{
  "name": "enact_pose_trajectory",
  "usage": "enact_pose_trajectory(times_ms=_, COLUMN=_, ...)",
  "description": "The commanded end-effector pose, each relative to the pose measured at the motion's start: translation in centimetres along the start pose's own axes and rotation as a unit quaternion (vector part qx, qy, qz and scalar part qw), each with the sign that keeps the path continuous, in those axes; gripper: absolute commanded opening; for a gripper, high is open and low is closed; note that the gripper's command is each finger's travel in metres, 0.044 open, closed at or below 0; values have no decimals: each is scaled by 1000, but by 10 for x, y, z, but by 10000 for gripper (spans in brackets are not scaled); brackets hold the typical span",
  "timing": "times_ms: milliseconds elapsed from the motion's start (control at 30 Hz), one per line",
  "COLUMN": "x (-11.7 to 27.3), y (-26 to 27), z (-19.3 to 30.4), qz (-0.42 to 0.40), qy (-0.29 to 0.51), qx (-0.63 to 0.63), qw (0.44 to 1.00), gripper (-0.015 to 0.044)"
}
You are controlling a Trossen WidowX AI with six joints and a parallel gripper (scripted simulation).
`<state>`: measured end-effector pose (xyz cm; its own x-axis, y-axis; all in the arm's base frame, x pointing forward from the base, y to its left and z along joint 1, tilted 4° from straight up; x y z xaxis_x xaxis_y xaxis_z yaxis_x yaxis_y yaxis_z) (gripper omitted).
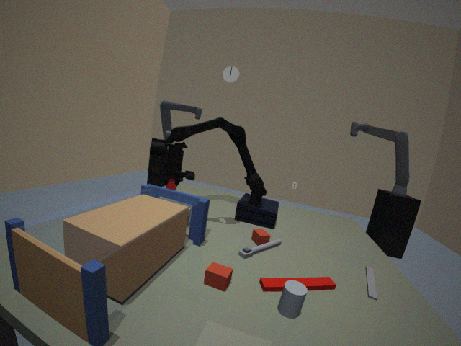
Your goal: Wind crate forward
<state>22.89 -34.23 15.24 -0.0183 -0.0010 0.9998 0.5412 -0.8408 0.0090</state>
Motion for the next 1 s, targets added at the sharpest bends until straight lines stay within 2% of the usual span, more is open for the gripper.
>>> enact_pose_trajectory(times_ms=0, x=1, y=-2, z=26, qz=1, qy=20, qx=19, qw=1000, gripper=0)
enact_pose_trajectory(times_ms=967, x=2, y=-13, z=55, qz=1, qy=22, qx=19, qw=1000, gripper=0)
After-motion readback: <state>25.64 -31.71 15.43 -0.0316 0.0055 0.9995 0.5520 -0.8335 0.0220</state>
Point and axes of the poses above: the point midway between the two fingers, 35 mm back from their tips, its own x axis back along the fingers, its own y axis across the jaws, z = x × y, the point moved 9 cm from there along x, back along the fingers, and after that the axes turned 1 degree about x, right-handed, at the moved point
